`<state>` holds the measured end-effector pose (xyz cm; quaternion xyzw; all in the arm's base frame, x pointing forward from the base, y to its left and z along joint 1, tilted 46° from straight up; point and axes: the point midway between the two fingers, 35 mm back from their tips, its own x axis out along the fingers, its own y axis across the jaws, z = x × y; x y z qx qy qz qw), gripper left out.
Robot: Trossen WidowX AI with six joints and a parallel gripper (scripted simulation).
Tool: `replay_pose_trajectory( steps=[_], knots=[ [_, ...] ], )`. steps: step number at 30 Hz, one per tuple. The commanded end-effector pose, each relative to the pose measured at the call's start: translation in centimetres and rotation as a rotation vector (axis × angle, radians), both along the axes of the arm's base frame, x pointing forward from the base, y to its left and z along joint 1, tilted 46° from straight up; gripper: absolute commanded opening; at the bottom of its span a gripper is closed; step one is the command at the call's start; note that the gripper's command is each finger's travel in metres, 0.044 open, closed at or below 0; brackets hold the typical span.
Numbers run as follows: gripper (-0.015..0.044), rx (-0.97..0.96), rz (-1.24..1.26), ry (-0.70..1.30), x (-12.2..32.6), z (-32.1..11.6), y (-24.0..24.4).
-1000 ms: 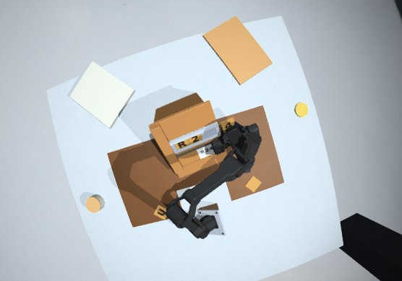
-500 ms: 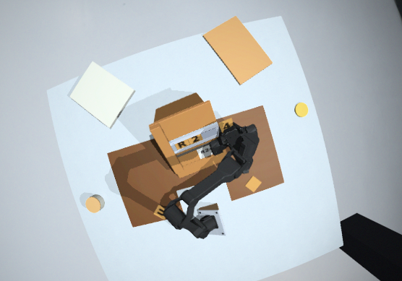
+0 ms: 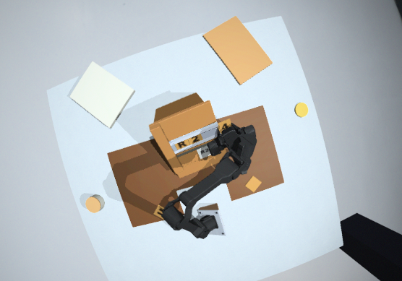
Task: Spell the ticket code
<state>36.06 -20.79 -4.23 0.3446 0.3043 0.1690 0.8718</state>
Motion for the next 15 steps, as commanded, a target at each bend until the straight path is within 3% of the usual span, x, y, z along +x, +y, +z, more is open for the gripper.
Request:
replay_pose_trajectory(
  steps=[1,15],
  knots=[
    [0.0,-0.004,-0.003,-0.001,-0.04,0.36,0.12],
    [0.0,-0.003,-0.003,0.0,-0.09,0.84,0.62]
  ],
)
